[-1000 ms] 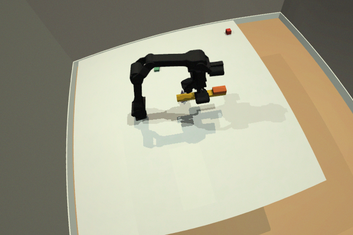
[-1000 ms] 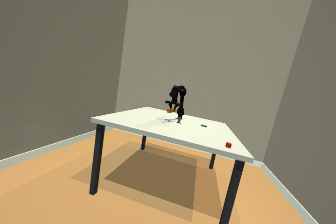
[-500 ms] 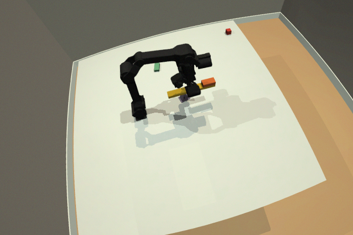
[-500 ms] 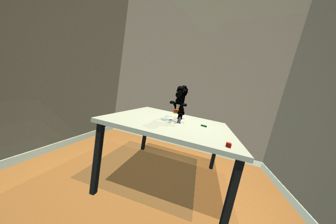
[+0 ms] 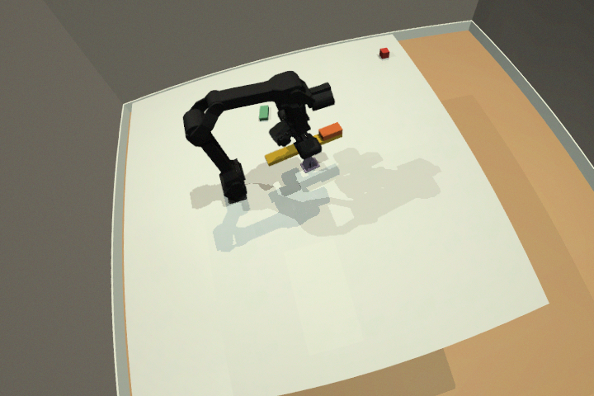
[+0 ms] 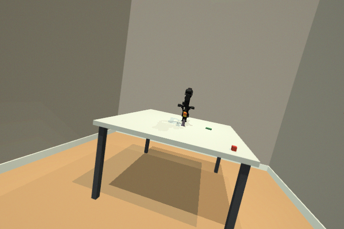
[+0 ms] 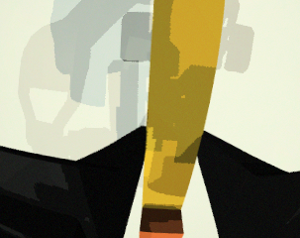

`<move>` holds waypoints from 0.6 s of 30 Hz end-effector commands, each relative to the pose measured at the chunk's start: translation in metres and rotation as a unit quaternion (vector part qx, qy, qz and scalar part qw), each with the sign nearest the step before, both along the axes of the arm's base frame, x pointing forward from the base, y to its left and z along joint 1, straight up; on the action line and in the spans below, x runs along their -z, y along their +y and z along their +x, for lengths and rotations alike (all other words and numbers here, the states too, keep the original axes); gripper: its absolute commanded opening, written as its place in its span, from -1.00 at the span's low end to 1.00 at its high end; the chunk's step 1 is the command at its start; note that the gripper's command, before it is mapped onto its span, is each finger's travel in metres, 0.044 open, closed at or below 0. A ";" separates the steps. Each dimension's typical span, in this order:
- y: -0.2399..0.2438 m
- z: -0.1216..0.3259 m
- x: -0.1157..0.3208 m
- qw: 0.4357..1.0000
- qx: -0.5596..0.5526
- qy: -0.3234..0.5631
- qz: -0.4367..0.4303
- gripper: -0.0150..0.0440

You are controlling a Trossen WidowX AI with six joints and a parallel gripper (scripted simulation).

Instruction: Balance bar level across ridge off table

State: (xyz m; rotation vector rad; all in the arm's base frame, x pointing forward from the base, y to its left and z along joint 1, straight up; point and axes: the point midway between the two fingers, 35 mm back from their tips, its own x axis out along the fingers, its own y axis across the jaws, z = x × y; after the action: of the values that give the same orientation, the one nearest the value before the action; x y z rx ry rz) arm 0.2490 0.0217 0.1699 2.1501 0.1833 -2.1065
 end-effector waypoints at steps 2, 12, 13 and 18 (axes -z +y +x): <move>0.005 -0.012 0.003 1.000 -0.021 -0.001 0.002 -0.49; 0.006 -0.012 0.016 1.000 -0.021 -0.001 0.002 -0.49; 0.005 -0.012 0.017 1.000 -0.021 -0.001 0.002 -0.49; 0.005 -0.011 0.025 1.000 -0.021 -0.001 0.002 -0.49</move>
State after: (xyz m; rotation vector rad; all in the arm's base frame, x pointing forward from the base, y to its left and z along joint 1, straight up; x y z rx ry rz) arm 0.2373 0.0263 0.1502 2.1302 0.2215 -2.0834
